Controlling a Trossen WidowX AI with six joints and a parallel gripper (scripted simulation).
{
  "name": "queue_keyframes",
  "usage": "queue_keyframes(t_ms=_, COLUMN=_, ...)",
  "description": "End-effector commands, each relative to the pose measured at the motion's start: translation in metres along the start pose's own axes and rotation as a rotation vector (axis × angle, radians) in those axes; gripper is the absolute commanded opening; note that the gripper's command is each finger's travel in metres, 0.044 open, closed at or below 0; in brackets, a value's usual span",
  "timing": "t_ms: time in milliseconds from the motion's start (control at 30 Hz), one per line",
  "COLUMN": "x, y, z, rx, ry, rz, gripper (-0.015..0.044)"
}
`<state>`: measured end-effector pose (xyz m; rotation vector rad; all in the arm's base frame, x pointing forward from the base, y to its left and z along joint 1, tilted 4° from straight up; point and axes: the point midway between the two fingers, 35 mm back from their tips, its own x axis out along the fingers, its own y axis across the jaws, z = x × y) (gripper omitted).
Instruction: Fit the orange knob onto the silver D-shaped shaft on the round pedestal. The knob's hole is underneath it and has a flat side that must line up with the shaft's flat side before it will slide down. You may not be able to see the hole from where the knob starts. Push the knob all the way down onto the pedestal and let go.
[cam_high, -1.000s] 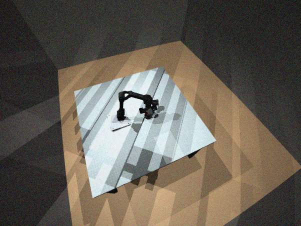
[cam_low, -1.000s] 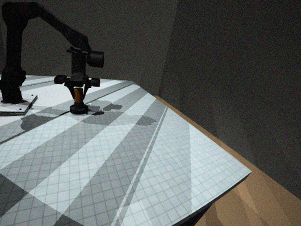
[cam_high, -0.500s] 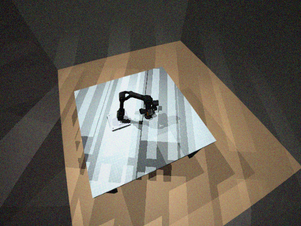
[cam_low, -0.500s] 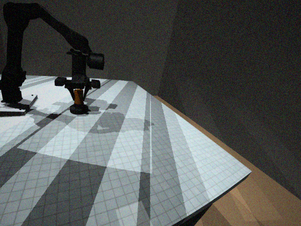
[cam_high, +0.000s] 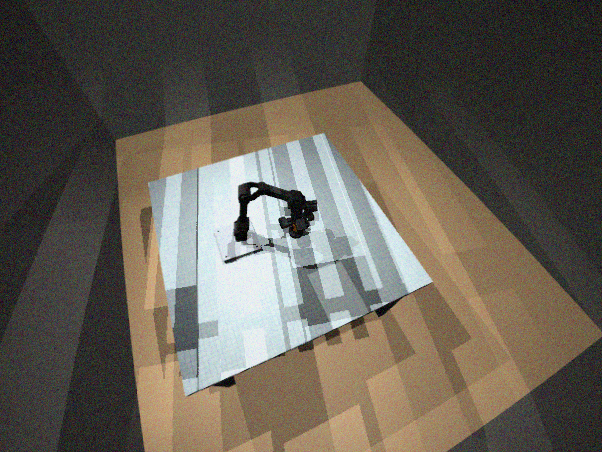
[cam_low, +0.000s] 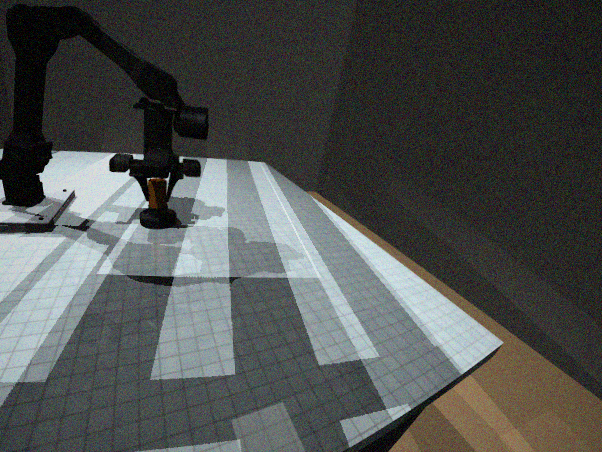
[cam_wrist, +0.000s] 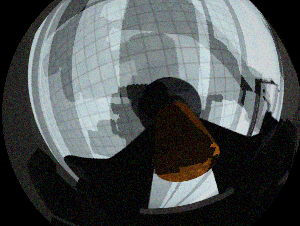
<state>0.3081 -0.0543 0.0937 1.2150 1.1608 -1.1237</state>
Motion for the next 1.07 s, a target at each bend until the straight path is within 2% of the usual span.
queue_keyframes(t_ms=0, x=0.0, y=0.0, z=0.0, rx=-0.001, ry=0.0, rz=0.002, gripper=0.0263)
queue_keyframes(t_ms=233, x=0.0, y=0.0, z=0.0, rx=-0.001, ry=0.0, rz=0.002, gripper=0.044)
queue_keyframes(t_ms=467, x=-0.002, y=0.001, z=0.0, rx=-0.001, ry=0.0, rz=0.002, gripper=0.044)
queue_keyframes(t_ms=733, x=-0.092, y=-0.001, z=0.0, rx=0.0, ry=0.0, rz=0.0, gripper=0.044)
queue_keyframes(t_ms=1033, x=-0.094, y=0.001, z=0.0, rx=0.0, ry=0.0, rz=0.0, gripper=0.044)
